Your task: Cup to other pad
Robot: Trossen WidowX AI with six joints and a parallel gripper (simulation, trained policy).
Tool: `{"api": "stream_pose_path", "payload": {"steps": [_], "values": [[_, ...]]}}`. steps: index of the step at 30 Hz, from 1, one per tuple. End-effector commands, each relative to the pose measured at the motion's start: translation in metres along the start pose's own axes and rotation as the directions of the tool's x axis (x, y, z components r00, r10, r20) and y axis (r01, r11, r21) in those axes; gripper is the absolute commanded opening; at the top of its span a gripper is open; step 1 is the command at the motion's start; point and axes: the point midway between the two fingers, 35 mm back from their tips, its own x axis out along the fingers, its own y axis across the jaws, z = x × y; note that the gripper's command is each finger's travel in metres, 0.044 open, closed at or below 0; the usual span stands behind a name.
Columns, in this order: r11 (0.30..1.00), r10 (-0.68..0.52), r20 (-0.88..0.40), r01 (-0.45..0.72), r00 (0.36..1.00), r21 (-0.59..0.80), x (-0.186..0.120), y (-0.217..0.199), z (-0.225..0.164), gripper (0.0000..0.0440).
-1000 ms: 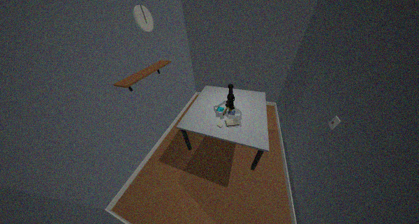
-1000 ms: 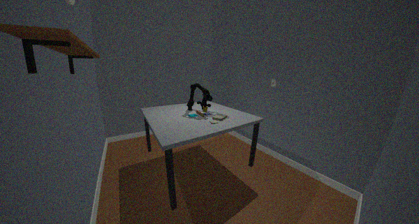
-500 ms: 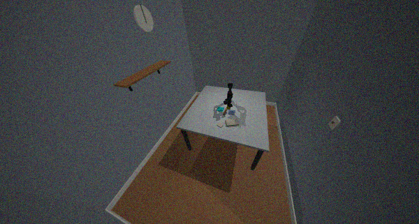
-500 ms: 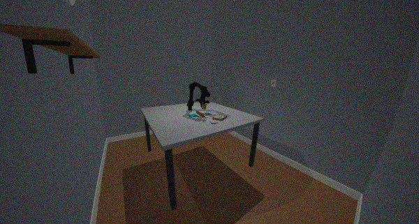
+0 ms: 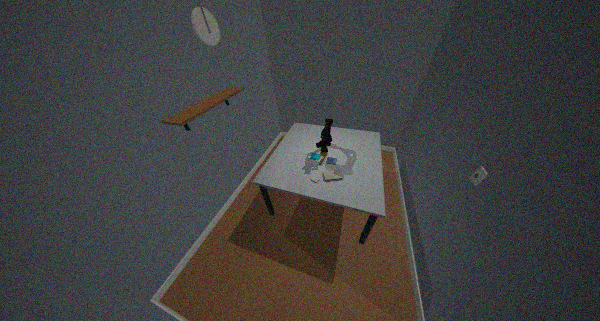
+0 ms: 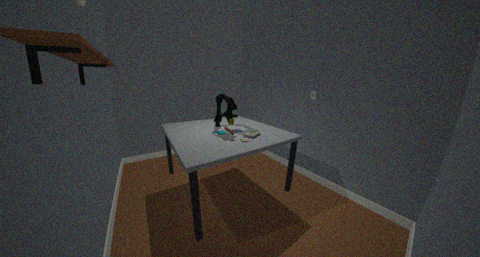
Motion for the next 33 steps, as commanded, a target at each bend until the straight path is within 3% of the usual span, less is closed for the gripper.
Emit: {"api": "stream_pose_path", "payload": {"steps": [1,18,33], "values": [[1.000,0.015,0.017,-0.015,1.000,0.024,0.000,-0.003,0.012,0.0000],[0.989,0.038,0.061,-0.046,0.997,0.143,0.019,-0.026,0.055,0.0000],[0.976,0.029,0.072,-0.044,0.997,0.214,0.052,-0.049,0.067,0.0002]]}}
